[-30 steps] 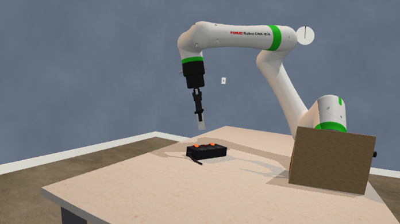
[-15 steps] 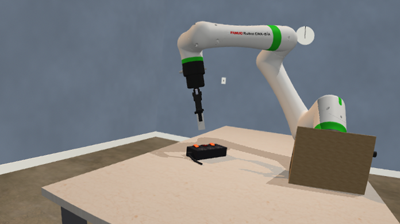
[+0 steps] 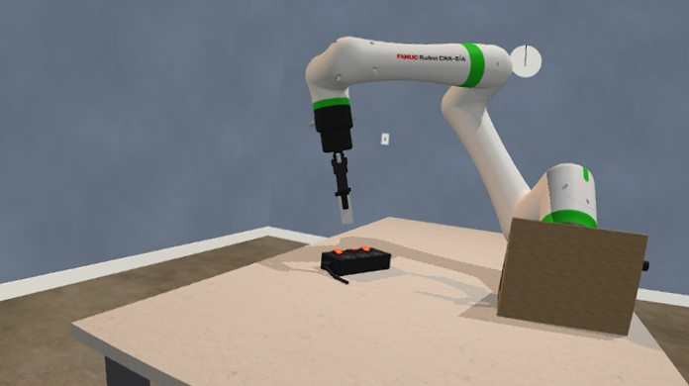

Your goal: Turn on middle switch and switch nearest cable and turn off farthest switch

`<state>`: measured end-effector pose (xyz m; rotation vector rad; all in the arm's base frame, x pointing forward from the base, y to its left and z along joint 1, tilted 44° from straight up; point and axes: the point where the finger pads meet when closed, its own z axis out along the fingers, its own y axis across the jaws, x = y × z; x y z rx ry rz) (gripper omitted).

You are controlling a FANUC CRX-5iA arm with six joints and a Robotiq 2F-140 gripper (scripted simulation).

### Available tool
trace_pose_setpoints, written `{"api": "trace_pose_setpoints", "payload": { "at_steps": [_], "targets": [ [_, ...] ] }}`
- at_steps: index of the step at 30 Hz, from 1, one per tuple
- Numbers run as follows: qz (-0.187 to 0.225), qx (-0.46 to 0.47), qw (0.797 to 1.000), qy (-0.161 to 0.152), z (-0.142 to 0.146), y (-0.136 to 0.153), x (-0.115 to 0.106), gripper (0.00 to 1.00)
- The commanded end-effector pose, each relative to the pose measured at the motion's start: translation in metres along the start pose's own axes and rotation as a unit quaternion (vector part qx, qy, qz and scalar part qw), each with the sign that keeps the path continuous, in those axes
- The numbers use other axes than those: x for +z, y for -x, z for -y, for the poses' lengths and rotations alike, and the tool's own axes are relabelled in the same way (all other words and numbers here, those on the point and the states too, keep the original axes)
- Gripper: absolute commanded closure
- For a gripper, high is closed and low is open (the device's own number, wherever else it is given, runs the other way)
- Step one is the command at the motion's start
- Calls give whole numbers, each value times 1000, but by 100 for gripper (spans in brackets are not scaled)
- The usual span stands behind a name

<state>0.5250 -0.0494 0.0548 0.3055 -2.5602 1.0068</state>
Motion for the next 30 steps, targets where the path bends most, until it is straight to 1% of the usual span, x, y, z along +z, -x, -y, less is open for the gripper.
{"api": "trace_pose_setpoints", "payload": {
  "at_steps": [1,19,21,23,26,27,29,30],
  "targets": [
    [0,0,1000,0,0,0,0,0],
    [1,1,1000,0,0,0,-1,0],
    [15,27,1000,-4,-5,-6,-7,0],
    [49,87,995,-8,-16,-21,-19,0],
    [49,87,995,-8,-16,-21,-19,0],
    [70,122,990,-8,-23,-30,-25,0],
    [70,122,990,-8,-23,-30,-25,0],
    [89,154,984,-5,-29,-38,-29,0]
  ]
}}
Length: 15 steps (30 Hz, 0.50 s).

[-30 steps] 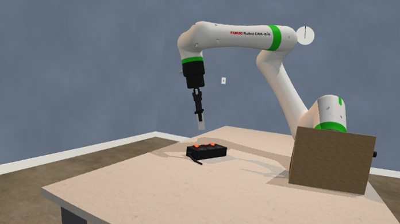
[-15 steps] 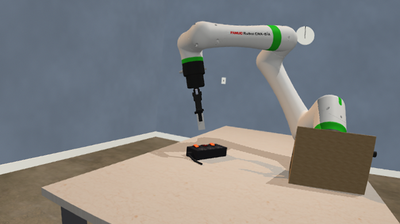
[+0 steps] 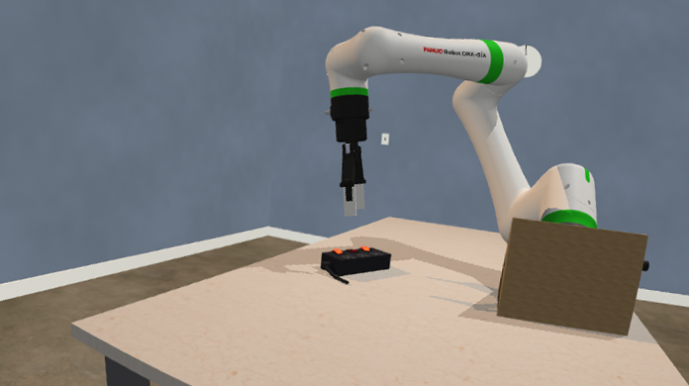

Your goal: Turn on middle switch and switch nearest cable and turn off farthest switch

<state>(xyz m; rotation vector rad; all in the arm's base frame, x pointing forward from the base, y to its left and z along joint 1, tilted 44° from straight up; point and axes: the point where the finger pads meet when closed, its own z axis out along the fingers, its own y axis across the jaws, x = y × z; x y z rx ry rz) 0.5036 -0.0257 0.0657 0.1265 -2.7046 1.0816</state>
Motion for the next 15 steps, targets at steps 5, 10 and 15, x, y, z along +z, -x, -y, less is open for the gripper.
{"api": "trace_pose_setpoints", "payload": {
  "at_steps": [5,10,15],
  "targets": [
    [60,91,994,1,-13,-24,-16,0],
    [74,117,990,6,-17,-32,-19,0],
    [74,117,990,6,-17,-32,-19,0]
  ]
}}
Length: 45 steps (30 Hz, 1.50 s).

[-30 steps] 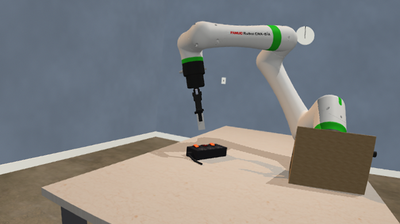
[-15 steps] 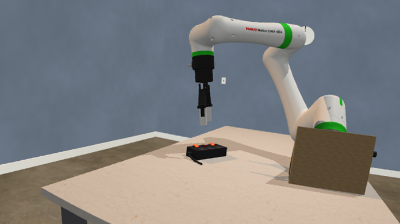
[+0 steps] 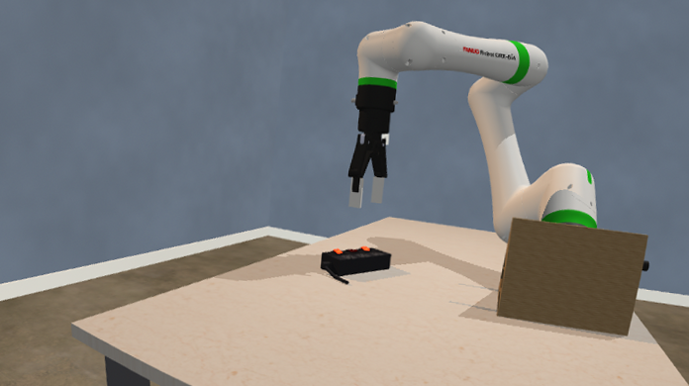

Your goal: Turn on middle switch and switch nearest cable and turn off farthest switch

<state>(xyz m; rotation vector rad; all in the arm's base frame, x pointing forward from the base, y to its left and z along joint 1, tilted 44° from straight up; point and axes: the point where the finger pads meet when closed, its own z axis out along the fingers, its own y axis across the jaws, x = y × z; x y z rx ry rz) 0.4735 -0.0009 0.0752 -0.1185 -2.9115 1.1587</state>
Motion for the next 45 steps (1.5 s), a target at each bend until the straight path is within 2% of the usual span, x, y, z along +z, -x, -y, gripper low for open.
{"api": "trace_pose_setpoints", "payload": {
  "at_steps": [1,13,16,19,22,24,25,29,34,35,39,45],
  "targets": [
    [2,1,1000,0,0,0,-1,0],
    [2,-10,1000,0,1,1,0,0],
    [2,-68,998,-1,10,4,5,0],
    [2,-172,985,-1,26,10,15,0],
    [3,-221,975,-3,45,16,28,0],
    [3,-221,975,-3,45,16,28,0],
    [3,-278,961,-5,52,17,32,0],
    [2,-346,938,-9,72,22,44,0],
    [1,-436,900,-11,78,23,48,0],
    [1,-454,891,-10,78,23,48,100],
    [0,-514,858,-5,78,23,48,100],
    [0,-514,858,-5,78,23,48,100]
  ]
}}
